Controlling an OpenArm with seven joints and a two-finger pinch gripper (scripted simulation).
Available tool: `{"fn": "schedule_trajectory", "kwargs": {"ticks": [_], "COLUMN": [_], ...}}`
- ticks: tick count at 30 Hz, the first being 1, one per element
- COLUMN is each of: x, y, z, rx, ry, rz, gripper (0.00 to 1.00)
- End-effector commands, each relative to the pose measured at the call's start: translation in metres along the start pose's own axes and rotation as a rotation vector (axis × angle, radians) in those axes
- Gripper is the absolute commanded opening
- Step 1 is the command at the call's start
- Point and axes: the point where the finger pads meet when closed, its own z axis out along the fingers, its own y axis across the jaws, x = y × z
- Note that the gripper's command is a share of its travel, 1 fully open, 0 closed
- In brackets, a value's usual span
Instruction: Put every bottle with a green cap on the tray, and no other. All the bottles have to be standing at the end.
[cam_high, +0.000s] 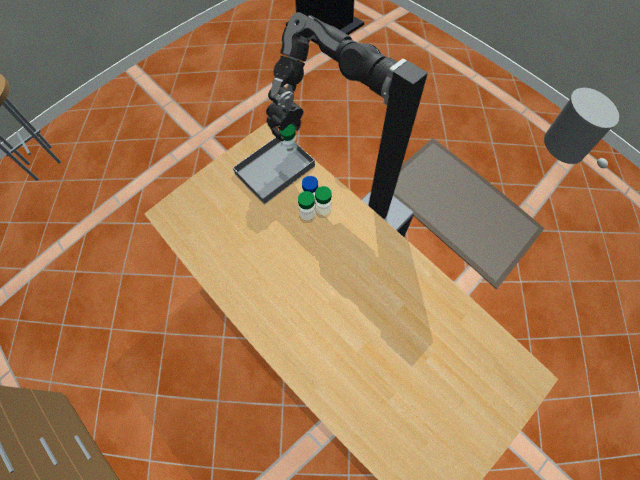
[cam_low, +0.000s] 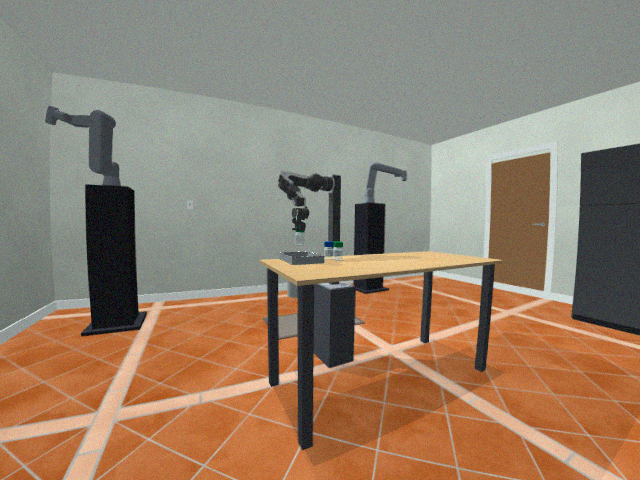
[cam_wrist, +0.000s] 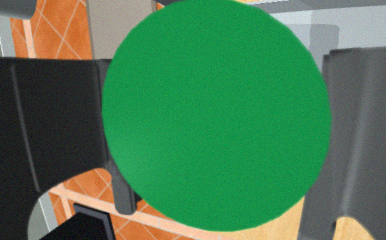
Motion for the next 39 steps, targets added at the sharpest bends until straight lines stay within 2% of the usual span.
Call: {"fn": "schedule_trajectory", "kwargs": {"ticks": [1, 3, 4, 8, 15, 20, 30, 39], "x": [-0.005, -0.005, -0.012, -0.024, -0.035, -0.037, -0.037, -0.037], "y": [-0.002, -0.002, -0.006, -0.011, -0.017, -0.018, -0.017, -0.018], "z": [0.003, 0.003, 0.005, 0.009, 0.013, 0.014, 0.053, 0.057], "rx": [-0.015, -0.015, -0.015, -0.015, -0.016, -0.016, -0.016, -0.011], "ry": [0.019, 0.019, 0.019, 0.019, 0.019, 0.019, 0.018, 0.018], "rz": [-0.013, -0.013, -0.012, -0.012, -0.011, -0.011, -0.011, -0.010], "gripper": [0.00, 0.00, 0.00, 0.00, 0.00, 0.00, 0.00, 0.00]}}
